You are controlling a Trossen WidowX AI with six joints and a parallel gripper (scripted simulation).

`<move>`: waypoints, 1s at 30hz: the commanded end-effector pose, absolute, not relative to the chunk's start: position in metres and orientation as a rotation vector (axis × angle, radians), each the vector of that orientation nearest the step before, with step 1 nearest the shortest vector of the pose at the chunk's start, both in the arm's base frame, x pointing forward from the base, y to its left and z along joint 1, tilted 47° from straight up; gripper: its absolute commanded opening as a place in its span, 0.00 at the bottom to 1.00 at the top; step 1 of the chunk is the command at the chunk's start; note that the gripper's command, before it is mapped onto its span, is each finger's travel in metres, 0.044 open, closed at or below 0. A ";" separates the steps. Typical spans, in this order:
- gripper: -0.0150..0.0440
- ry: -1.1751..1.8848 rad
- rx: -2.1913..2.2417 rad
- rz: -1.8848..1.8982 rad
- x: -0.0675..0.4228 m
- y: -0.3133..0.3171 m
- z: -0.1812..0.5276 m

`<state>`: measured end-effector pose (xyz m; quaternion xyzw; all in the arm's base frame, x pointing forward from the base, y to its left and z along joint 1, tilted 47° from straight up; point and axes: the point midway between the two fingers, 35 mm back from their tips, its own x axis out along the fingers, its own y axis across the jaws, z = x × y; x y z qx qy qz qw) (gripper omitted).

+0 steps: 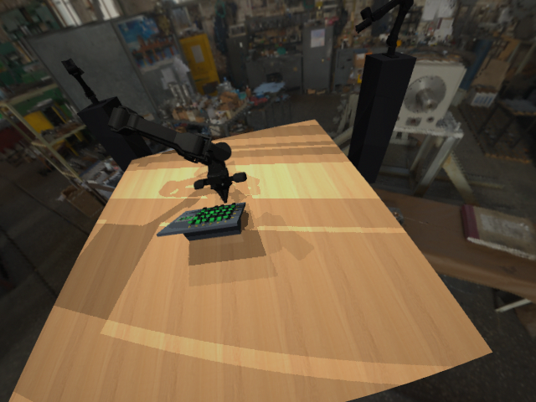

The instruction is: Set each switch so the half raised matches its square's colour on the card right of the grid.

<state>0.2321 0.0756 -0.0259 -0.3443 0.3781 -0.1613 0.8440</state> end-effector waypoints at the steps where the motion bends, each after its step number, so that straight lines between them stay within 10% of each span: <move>1: 0.25 0.807 -0.745 -0.345 0.233 0.070 -0.031; 30: 0.25 0.807 -0.745 -0.345 0.236 0.067 -0.033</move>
